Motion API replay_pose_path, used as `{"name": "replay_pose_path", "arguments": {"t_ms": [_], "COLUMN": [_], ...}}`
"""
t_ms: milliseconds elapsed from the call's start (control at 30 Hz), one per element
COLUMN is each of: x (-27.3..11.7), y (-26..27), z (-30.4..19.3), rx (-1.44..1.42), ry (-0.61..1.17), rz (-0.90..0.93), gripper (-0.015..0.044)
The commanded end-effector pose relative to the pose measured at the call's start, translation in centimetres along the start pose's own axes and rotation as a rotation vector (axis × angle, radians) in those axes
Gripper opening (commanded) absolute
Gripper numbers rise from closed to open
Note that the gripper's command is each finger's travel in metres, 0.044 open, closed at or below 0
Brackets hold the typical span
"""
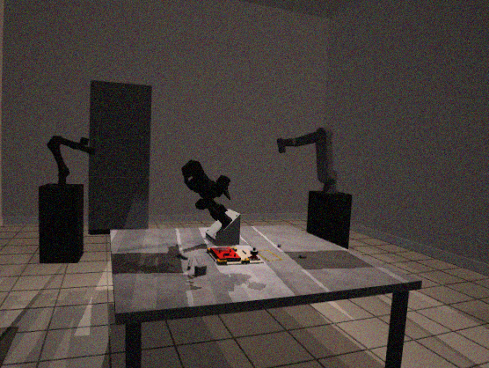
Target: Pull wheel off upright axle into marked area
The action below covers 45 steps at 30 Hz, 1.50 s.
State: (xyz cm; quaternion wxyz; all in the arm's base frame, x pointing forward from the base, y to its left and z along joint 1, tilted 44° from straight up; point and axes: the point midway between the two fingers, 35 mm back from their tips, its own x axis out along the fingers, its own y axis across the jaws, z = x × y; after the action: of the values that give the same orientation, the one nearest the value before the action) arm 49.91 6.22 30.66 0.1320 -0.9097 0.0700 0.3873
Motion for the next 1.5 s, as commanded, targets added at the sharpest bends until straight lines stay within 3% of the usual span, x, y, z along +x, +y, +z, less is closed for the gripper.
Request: {"name": "replay_pose_path", "arguments": {"t_ms": [0,100,567,1000,1467], "x": [0.1,1.6,8.7,11.2,12.2], "y": [0.0,-0.1,0.1,1.4,3.7], "z": [0.1,1.8,12.6,20.1,27.4], "rx": [0.011,0.161,1.008,1.515,1.967], "ry": [-0.003,-0.042,-0.068,0.158,0.594], "rz": [0.003,0.045,0.403,0.644,0.738], "gripper": [0.0374,0.0300,0.0300,0.0300,0.0300]}}
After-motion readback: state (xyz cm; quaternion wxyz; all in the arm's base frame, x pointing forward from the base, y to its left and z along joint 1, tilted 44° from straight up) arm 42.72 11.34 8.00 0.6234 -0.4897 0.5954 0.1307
